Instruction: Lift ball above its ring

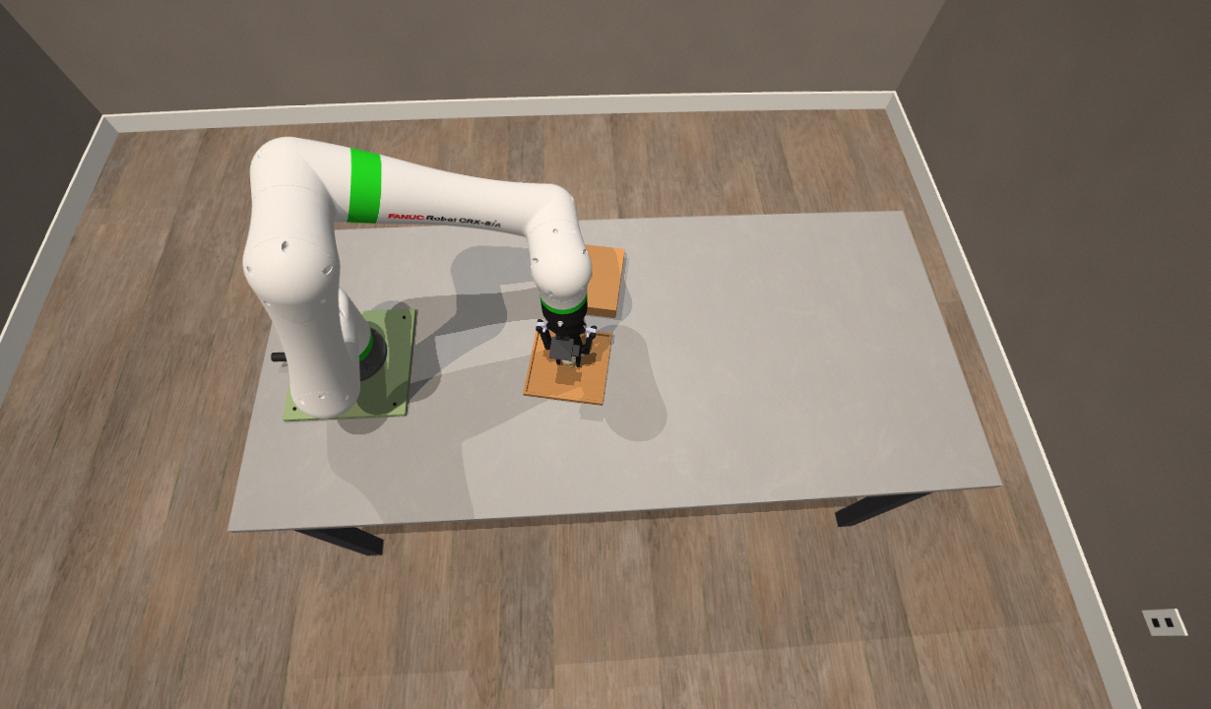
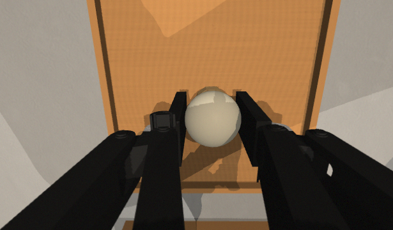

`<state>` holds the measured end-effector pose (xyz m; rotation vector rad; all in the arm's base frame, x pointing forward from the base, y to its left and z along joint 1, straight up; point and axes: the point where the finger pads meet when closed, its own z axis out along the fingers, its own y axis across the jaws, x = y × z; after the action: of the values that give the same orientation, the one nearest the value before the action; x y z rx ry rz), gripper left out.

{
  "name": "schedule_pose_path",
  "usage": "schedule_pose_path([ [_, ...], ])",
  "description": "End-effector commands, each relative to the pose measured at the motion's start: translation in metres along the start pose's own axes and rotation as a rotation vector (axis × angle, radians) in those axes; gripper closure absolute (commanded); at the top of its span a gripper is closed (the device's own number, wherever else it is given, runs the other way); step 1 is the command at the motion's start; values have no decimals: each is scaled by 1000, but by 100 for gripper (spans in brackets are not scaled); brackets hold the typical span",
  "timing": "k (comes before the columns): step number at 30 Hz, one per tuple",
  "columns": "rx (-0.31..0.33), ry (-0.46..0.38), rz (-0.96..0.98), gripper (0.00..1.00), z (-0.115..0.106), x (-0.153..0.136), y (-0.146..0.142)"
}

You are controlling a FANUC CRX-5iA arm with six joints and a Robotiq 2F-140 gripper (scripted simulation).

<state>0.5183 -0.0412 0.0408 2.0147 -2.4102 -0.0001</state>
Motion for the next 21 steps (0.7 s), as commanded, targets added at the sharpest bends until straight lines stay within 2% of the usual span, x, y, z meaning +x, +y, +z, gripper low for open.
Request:
schedule_pose_path([
  [1, 2, 0, 0, 90, -43, 0, -1],
  [5, 2, 0, 0, 90, -62, 0, 0],
  [21, 2, 0, 0, 90, -62, 0, 0],
])
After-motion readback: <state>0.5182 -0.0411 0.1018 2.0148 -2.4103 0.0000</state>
